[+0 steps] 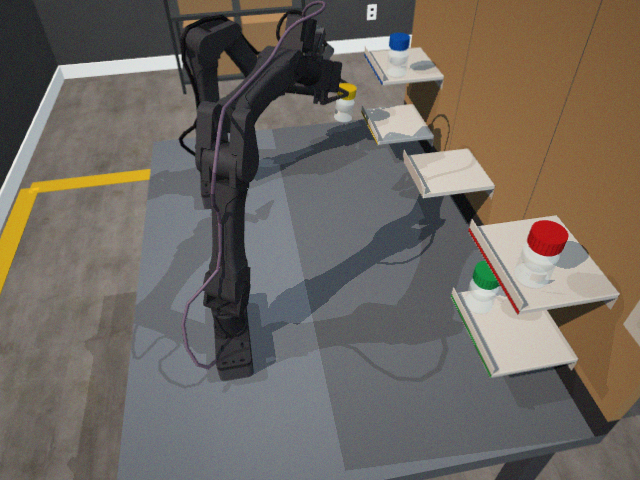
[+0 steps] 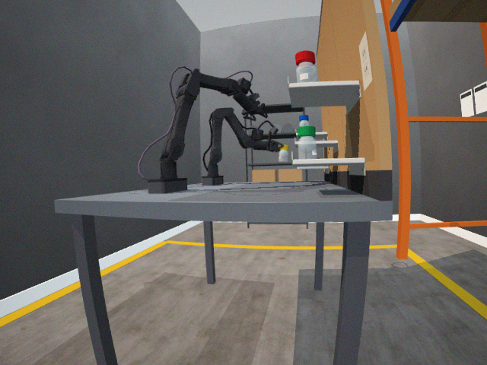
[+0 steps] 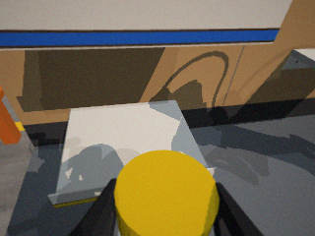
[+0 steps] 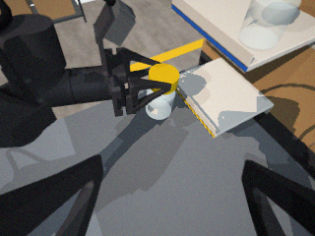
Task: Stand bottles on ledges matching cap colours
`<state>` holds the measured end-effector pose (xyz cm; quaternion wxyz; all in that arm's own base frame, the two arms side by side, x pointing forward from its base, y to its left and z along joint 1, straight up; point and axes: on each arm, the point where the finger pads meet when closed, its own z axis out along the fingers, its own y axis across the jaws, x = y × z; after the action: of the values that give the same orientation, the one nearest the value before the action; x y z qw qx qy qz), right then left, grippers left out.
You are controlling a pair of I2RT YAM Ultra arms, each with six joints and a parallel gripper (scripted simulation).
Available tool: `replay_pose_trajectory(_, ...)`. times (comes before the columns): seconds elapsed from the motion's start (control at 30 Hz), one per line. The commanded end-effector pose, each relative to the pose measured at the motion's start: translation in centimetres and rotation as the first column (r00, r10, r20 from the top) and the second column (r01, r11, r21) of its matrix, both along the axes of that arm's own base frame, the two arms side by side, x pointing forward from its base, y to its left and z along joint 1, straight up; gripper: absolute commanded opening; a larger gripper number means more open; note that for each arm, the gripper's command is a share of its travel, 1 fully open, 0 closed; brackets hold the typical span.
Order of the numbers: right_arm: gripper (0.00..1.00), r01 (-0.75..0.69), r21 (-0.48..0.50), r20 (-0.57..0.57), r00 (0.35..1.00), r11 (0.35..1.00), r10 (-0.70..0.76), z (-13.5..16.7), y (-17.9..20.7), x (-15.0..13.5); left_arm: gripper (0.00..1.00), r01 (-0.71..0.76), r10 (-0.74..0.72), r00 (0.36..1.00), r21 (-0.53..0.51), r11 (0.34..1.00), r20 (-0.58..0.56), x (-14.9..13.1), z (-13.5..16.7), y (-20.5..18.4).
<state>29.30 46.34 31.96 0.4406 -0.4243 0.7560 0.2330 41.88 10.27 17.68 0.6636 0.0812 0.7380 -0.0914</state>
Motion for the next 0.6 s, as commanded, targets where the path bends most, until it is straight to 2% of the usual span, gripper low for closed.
replay_pose_trajectory(0.0, 0.87, 0.063, 0.068, 0.049, 0.997, 0.996, -0.067, 3.0, 0.0, 1.4, 0.49, 0.016, -0.021, 0.994, 0.052, 0.999, 0.103, 0.4, 2.1, 1.2)
replay_pose_trajectory(0.17, 0.87, 0.062, 0.076, 0.053, 0.996, 0.995, -0.066, 3.5, -0.2, 1.3, 0.49, 0.005, -0.007, 0.997, 0.031, 1.0, 0.083, 0.3, 1.6, 1.7)
replay_pose_trajectory(0.27, 0.87, 0.062, 0.076, 0.053, 0.996, 0.995, -0.066, 3.5, -0.2, 1.3, 0.49, -0.054, 0.049, 0.993, 0.038, 0.998, 0.106, 0.4, 2.2, 2.1)
replay_pose_trajectory(0.4, 0.87, 0.062, 0.076, 0.053, 0.996, 0.995, -0.066, 3.5, -0.2, 1.3, 0.49, -0.205, 0.2, 0.971, 0.022, 0.979, 0.134, 0.1, 2.6, 2.6)
replay_pose_trajectory(0.57, 0.87, 0.063, 0.066, 0.048, 0.997, 0.996, -0.066, 3.0, -0.2, 1.3, 0.49, -0.345, 0.342, 0.928, -0.01, 0.939, 0.145, -0.8, 2.3, 1.0)
